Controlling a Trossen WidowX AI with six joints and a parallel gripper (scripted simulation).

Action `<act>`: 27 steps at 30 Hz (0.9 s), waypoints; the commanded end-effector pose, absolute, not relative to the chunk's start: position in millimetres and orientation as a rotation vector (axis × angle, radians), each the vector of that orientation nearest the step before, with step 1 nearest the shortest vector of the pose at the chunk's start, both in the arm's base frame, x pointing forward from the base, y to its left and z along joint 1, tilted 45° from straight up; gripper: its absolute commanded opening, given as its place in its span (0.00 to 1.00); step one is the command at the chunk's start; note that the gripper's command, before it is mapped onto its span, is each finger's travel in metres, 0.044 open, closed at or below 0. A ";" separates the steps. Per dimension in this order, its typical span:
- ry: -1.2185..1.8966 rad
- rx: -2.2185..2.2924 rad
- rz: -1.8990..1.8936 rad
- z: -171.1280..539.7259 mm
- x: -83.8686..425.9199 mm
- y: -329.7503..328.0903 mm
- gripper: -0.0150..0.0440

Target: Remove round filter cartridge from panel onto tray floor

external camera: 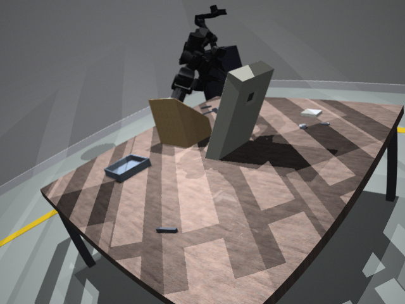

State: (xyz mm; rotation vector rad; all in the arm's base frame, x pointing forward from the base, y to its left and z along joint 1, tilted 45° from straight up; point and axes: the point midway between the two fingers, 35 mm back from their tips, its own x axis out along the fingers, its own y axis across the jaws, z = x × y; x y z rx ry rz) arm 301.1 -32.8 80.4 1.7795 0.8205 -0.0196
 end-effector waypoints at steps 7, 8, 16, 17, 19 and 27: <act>0.813 1.775 -0.021 133.8 307.0 -86.0 0.83; 0.813 1.775 -0.021 133.8 307.0 -86.0 0.87; 0.917 1.353 0.134 101.5 295.5 -53.3 0.77; 0.934 1.274 0.169 95.8 292.5 -47.3 0.77; 0.965 1.117 0.244 84.8 285.6 -35.2 0.77; 1.029 0.619 0.539 53.5 256.8 1.7 0.77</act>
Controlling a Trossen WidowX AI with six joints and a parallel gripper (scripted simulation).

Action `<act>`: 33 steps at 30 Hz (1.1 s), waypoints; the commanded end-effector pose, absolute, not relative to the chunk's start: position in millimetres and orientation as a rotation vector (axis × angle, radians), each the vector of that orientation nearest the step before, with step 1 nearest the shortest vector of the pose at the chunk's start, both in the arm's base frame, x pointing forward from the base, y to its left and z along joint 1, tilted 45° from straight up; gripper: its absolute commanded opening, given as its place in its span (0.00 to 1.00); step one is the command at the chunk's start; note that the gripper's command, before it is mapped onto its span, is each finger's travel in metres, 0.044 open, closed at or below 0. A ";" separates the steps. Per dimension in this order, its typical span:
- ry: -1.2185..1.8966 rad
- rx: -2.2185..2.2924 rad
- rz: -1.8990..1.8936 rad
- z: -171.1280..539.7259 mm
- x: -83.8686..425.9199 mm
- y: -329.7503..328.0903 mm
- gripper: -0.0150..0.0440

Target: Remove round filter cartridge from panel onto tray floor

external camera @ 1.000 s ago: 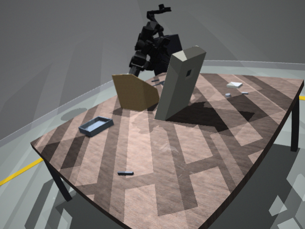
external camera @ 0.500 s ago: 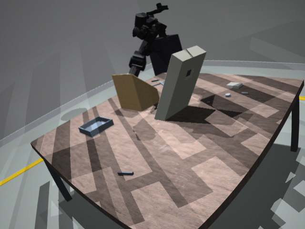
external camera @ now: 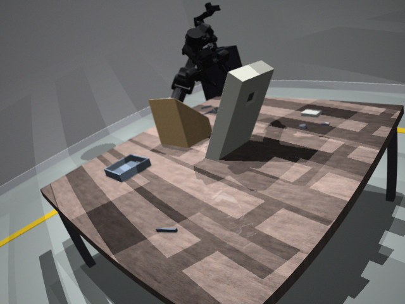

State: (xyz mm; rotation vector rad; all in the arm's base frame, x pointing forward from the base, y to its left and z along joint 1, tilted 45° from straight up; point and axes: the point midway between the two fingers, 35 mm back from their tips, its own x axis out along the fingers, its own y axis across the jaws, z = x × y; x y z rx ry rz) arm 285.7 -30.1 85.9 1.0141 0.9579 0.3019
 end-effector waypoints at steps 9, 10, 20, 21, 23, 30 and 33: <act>1.029 0.619 0.539 53.3 256.9 1.8 0.77; 1.029 0.619 0.538 52.8 257.3 2.3 0.77; 1.032 0.617 0.537 42.3 264.7 11.8 0.77; 1.032 0.617 0.537 41.3 265.5 12.9 0.77; 1.032 0.616 0.537 39.2 266.9 15.0 0.77; 1.031 0.617 0.538 32.4 271.6 23.0 0.77; 1.030 0.618 0.538 29.6 273.5 26.6 0.77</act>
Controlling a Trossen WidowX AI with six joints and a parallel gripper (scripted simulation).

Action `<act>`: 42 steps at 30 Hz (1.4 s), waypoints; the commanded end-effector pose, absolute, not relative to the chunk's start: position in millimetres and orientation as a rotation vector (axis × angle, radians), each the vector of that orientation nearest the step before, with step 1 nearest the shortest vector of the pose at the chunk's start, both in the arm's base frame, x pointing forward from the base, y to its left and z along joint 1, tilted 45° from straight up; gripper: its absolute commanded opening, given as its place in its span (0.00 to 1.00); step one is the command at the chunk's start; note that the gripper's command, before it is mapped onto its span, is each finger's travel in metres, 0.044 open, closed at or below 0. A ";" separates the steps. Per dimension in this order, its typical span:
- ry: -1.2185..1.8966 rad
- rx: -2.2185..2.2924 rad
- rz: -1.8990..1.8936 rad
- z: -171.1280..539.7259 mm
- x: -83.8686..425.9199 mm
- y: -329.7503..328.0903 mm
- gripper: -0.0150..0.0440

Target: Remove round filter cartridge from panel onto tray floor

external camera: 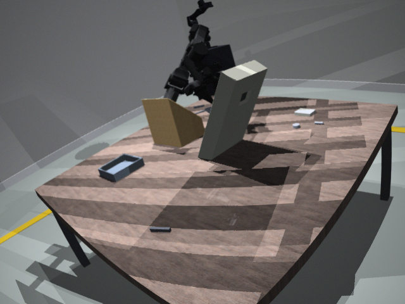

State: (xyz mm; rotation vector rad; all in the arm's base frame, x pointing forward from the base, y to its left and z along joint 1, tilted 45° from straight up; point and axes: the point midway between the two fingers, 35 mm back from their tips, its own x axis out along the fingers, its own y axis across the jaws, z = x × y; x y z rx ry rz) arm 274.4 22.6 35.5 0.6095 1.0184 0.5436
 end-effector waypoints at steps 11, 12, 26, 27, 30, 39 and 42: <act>1.027 0.621 0.540 23.3 277.7 35.9 0.77; 1.017 0.614 0.547 27.0 279.5 34.6 0.76; 1.017 0.614 0.547 27.0 279.5 34.6 0.60; 1.017 0.614 0.547 27.0 279.5 34.6 0.59; 1.017 0.614 0.547 27.0 279.5 34.6 0.52; 1.018 0.612 0.543 38.1 292.5 24.5 0.25; 1.019 0.611 0.541 41.2 295.6 21.8 0.25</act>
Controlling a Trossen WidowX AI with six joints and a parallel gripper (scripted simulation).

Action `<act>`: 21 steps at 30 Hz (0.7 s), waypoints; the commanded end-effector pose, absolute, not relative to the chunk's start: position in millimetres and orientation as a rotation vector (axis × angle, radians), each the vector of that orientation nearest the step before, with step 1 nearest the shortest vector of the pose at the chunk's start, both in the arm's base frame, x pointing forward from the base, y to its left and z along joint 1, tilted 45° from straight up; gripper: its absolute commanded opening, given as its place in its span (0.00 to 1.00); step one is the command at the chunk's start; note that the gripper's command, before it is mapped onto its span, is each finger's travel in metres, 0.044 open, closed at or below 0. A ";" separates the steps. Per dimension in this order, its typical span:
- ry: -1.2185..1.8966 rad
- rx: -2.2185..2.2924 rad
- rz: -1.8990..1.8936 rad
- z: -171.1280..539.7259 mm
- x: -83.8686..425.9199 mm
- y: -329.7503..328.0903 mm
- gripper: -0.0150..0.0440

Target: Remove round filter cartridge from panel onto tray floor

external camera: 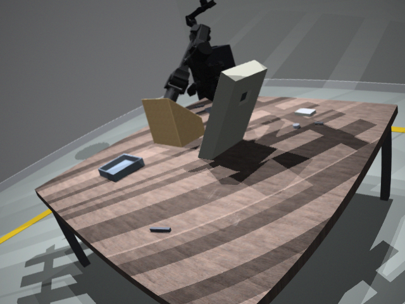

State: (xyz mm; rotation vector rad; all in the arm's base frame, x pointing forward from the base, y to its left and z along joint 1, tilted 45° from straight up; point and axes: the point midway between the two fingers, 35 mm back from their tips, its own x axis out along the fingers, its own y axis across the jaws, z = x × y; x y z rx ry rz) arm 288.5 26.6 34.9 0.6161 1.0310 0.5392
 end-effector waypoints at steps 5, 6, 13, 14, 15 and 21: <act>1.025 0.605 0.536 49.2 291.7 8.2 0.25; 1.026 0.604 0.535 51.7 290.3 4.4 0.25; 1.031 0.602 0.533 71.9 278.3 -20.1 0.25; 1.031 0.602 0.533 75.1 276.3 -23.3 0.25; 1.030 0.603 0.534 78.5 274.2 -26.4 0.25; 1.024 0.610 0.539 97.6 261.8 -41.5 0.25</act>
